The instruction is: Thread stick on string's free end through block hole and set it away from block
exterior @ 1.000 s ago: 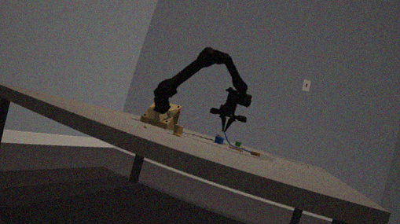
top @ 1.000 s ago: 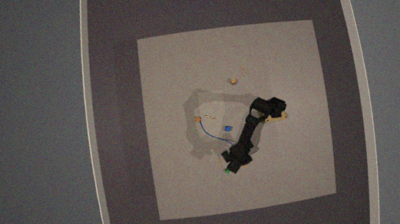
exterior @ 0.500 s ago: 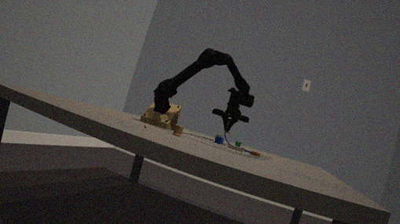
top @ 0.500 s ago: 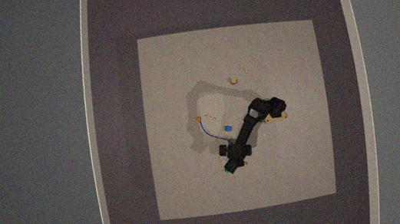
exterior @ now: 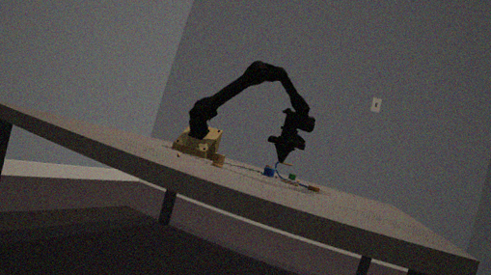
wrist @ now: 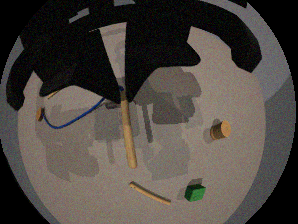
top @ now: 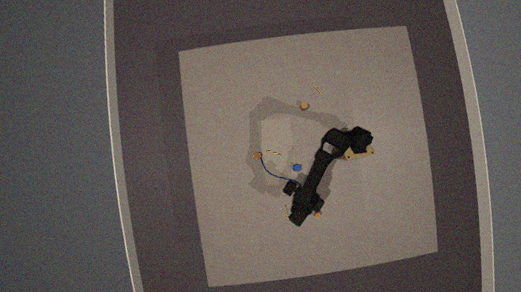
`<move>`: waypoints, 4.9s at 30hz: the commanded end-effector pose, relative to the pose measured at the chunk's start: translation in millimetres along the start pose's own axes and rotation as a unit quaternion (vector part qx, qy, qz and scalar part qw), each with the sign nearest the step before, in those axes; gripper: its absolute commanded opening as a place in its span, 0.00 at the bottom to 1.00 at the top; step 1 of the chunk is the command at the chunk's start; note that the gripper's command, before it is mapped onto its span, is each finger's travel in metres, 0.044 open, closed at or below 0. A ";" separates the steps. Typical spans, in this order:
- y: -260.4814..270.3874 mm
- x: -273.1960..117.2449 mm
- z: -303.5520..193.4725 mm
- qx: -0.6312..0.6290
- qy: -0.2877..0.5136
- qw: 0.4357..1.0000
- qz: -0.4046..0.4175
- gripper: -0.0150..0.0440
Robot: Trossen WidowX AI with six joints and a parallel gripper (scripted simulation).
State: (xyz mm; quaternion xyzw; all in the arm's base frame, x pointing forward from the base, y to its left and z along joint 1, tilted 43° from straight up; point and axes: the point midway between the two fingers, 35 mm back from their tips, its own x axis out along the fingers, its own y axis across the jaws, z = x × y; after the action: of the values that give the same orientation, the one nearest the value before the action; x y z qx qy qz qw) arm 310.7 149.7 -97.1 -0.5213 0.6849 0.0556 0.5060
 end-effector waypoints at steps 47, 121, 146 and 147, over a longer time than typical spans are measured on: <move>-38.5 1.1 19.5 0.783 -0.001 0.621 -0.003 0.25; -32.7 0.8 78.2 0.971 -0.003 0.241 -0.001 0.25; -19.8 5.7 89.8 0.970 -0.002 0.241 0.002 0.25; -19.3 6.5 89.3 0.970 -0.002 0.241 0.002 0.25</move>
State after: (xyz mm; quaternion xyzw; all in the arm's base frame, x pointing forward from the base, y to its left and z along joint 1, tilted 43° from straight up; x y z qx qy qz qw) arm 386.0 193.3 -132.9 0.3689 0.2182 -0.6464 0.6313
